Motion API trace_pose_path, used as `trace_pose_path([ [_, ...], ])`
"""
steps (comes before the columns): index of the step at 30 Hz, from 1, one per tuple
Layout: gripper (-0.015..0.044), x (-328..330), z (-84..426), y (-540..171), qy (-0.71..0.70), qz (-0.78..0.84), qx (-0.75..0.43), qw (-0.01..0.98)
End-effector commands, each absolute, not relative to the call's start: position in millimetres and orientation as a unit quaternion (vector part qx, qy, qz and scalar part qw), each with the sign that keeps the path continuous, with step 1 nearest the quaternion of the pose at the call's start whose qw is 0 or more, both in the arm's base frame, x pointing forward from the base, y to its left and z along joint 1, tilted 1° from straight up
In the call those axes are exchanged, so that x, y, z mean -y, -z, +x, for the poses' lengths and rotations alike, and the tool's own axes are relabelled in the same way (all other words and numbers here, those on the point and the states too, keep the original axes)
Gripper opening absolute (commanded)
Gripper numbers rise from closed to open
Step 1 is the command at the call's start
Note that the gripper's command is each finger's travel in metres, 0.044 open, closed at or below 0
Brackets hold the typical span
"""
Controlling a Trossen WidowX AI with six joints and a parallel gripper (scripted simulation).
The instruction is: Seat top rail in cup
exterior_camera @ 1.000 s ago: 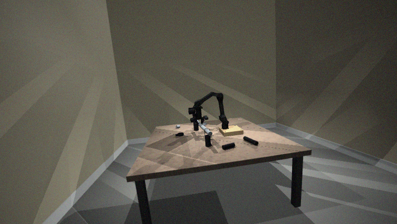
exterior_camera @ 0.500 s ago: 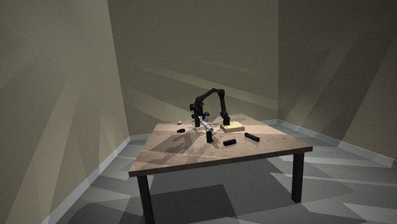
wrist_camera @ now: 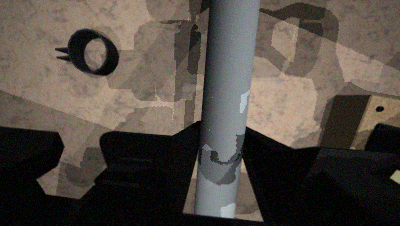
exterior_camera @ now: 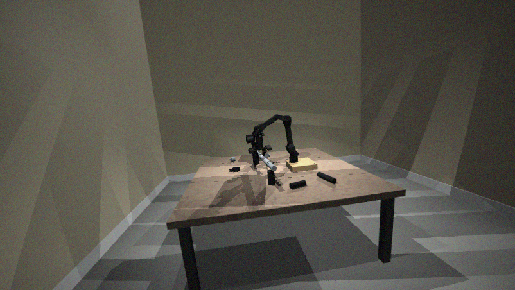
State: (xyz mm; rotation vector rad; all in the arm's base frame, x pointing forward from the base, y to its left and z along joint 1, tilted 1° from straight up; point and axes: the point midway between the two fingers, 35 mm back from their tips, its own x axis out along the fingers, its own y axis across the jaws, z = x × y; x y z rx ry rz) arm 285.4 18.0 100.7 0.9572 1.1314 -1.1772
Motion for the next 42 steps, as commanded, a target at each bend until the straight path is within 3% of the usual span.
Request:
trace_pose_path([
  [1, 0.0, -14, 286, -101, 0.506, 0.409, -0.482, 0.587],
  [42, 0.0, 0, 289, -101, 0.506, 0.408, -0.482, 0.587],
])
